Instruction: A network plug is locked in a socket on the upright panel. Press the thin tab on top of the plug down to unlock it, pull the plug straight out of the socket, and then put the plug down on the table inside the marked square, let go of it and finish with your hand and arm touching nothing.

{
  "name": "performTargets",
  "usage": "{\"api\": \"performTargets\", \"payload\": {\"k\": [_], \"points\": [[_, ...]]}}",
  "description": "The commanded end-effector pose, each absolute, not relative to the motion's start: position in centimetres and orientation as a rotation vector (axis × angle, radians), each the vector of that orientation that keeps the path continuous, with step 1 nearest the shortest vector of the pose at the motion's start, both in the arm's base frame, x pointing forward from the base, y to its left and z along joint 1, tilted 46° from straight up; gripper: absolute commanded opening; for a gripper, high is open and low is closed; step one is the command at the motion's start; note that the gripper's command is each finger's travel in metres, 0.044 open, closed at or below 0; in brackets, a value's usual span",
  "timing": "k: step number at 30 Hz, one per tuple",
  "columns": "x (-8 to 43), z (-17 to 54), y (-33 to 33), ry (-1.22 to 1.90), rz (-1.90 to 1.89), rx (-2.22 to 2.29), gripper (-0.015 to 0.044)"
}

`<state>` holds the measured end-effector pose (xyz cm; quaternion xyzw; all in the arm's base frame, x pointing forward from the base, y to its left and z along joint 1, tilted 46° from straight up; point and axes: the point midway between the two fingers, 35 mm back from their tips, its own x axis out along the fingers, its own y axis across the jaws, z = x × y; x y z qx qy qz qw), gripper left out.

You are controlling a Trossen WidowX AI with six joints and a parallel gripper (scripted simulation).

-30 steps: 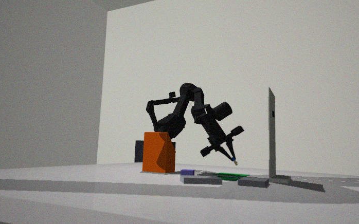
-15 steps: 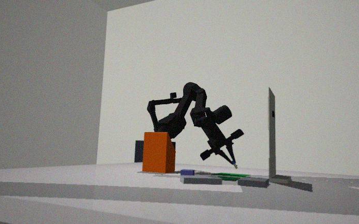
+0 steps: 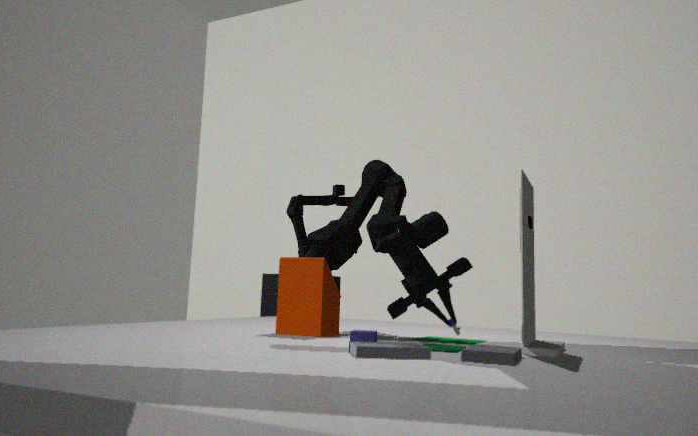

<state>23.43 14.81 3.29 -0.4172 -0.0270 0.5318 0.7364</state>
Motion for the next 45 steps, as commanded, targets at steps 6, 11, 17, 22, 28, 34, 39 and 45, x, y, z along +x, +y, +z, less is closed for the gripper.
{"api": "performTargets", "payload": {"k": [6, 11, 17, 22, 28, 34, 39, 45], "points": [[22.93, 2.68, 15.34, -0.05, 1.17, -0.905, 0.0], [22.9, 2.62, 15.49, -0.051, 1.169, -0.904, 0.0], [22.99, 2.57, 15.68, -0.051, 1.169, -0.904, 0.0], [22.99, 2.49, 15.83, -0.051, 1.17, -0.904, 0.0], [23.03, 2.62, 15.73, -0.058, 1.169, -0.909, 0.0], [23.03, 2.62, 15.73, -0.058, 1.169, -0.909, 0.0131], [23.03, 2.62, 15.73, -0.058, 1.169, -0.909, 0.0156], [22.93, 2.73, 15.47, -0.056, 1.169, -0.909, 0.0156]]}}
